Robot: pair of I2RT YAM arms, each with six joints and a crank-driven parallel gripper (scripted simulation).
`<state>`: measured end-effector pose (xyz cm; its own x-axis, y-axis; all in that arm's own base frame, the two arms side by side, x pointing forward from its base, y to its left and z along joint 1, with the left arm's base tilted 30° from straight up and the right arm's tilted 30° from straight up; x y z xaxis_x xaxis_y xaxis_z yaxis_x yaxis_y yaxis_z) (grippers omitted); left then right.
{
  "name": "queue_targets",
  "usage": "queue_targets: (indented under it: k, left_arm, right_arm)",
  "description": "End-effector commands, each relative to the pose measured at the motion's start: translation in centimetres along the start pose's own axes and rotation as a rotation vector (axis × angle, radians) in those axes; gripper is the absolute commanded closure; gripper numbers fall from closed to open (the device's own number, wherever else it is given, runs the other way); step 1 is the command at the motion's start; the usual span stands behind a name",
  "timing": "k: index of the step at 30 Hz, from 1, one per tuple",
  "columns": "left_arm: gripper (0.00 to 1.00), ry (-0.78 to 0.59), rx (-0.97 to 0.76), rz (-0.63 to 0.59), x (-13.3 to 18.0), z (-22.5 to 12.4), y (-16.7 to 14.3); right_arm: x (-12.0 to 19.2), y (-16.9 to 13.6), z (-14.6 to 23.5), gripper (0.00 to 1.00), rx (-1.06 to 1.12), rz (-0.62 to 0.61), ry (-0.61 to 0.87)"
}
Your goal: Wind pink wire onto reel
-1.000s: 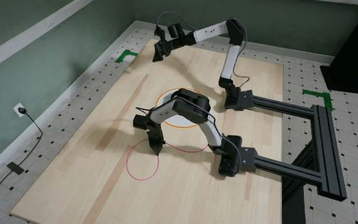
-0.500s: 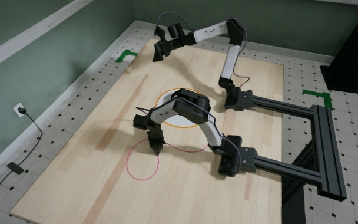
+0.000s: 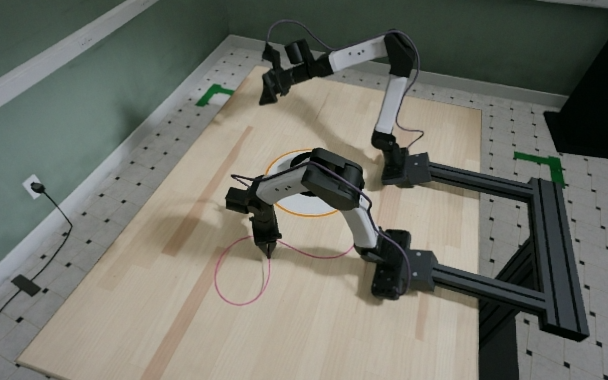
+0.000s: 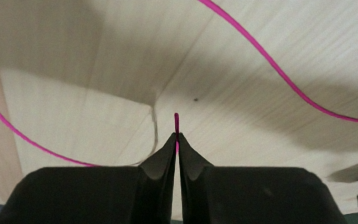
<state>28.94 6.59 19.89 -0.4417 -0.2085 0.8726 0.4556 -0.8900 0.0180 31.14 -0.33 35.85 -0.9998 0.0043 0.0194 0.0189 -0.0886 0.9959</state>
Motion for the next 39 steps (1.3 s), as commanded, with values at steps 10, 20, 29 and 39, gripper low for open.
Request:
queue_targets:
  k: [10,20,29,39]
  left_arm:
    - [1.0,0.01,0.002,-0.012,2.0,0.4,0.2]
    - [1.0,0.01,0.002,-0.012,1.6,0.6,0.2]
    - [1.0,0.01,0.002,-0.012,1.0,0.8,0.2]
    - [1.0,0.01,0.002,-0.012,0.9,0.8,0.3]
  right_arm:
    - [-0.1,0.2,0.3,0.0,0.001,-0.019,0.006]
    - [-0.1,0.2,0.3,0.0,0.001,-0.019,0.006]
    - [-0.1,0.2,0.3,0.0,0.001,-0.019,0.006]
    - [-0.1,0.2,0.3,0.06,0.001,-0.019,0.006]
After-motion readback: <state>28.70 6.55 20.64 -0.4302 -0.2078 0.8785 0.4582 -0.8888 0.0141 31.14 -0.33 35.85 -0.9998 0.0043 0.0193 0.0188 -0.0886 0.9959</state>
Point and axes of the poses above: on each arm, the point where the finger pads meet when closed, its own x axis back along the fingers, its own z axis across the jaws, y = z × x, the point moved 7 cm from there along x, back along the fingers, and after that the axes turned 5 degrees about -x, right-handed, at the moved point
